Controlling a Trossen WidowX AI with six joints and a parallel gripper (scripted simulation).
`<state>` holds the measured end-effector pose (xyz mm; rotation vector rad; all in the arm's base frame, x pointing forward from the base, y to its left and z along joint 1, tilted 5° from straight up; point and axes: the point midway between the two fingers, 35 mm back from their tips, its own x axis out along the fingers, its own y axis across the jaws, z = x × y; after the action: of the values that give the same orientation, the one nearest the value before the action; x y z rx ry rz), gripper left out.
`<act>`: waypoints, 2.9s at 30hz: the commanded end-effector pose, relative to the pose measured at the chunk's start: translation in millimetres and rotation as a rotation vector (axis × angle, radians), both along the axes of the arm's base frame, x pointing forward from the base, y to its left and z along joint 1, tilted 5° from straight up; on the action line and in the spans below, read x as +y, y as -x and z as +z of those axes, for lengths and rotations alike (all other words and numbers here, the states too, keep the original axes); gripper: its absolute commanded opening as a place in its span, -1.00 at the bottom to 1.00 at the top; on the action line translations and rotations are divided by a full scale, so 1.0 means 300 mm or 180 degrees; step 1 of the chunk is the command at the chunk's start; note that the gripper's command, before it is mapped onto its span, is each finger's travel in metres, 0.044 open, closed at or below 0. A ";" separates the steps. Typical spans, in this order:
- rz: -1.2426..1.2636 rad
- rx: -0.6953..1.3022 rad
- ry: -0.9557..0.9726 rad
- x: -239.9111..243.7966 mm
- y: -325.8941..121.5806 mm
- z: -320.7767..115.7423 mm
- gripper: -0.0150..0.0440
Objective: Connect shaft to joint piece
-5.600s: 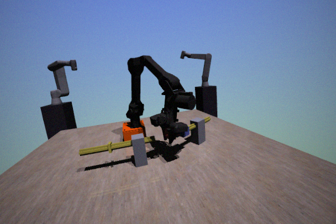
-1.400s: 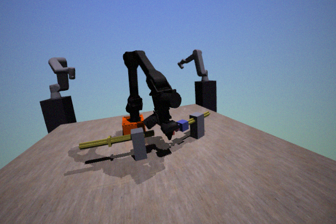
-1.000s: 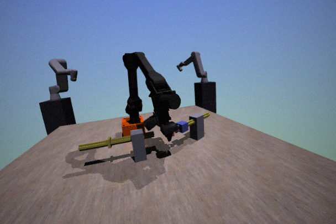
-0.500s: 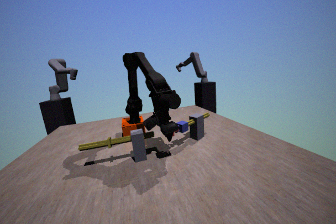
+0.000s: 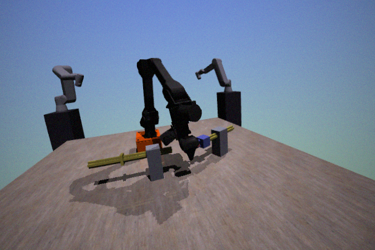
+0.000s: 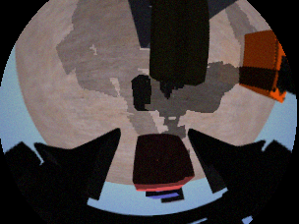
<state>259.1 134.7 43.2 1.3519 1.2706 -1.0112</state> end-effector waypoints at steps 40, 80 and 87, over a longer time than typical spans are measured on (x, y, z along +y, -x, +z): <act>0.1490 -0.0084 0.0959 0.013 0.004 0.234 1.00; 0.4810 -0.0530 0.0862 -0.030 0.058 0.543 1.00; 0.4182 -0.0465 0.0579 -0.071 0.047 0.506 1.00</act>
<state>244.7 119.2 201.6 0.1502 1.4832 -0.0260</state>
